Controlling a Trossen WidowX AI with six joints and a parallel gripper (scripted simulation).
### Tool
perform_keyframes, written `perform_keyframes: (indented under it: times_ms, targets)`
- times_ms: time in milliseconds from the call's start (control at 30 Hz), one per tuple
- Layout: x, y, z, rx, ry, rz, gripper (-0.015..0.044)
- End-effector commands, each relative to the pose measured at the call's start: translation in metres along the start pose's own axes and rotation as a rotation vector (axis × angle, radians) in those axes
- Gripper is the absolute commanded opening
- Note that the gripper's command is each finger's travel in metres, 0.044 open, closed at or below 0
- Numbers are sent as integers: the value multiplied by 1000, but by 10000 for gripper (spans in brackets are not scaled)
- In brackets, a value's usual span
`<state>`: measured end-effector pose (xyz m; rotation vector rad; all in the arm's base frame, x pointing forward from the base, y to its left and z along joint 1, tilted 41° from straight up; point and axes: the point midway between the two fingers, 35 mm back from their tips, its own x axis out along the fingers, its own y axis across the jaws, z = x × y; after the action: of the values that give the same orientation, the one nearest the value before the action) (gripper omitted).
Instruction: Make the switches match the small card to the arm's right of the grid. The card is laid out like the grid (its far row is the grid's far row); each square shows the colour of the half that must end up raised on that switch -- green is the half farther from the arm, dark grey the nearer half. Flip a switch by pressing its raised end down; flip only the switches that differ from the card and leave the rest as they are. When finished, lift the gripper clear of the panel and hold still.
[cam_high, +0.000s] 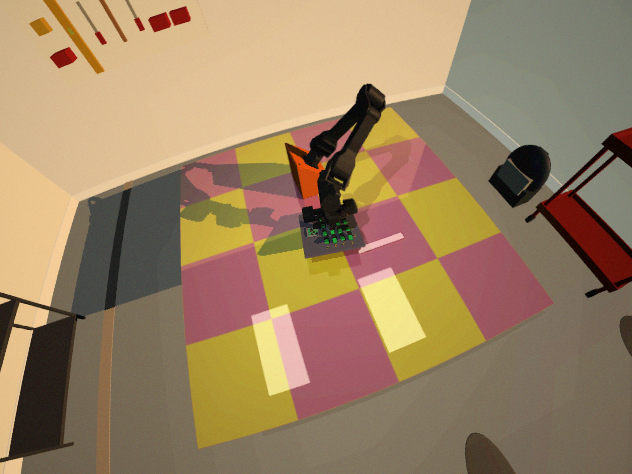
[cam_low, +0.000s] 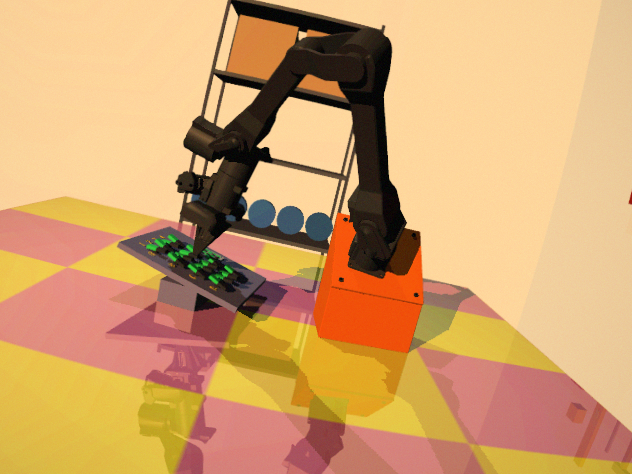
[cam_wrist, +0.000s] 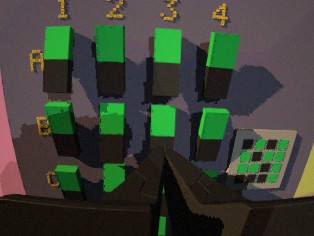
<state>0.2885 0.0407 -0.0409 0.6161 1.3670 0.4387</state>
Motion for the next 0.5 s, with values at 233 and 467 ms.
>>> perform_keyframes:
  times_ms: [233,467]
  targets:
    - [2,0,0,1,-2,4,0]
    - [2,1,0,1,-2,4,0]
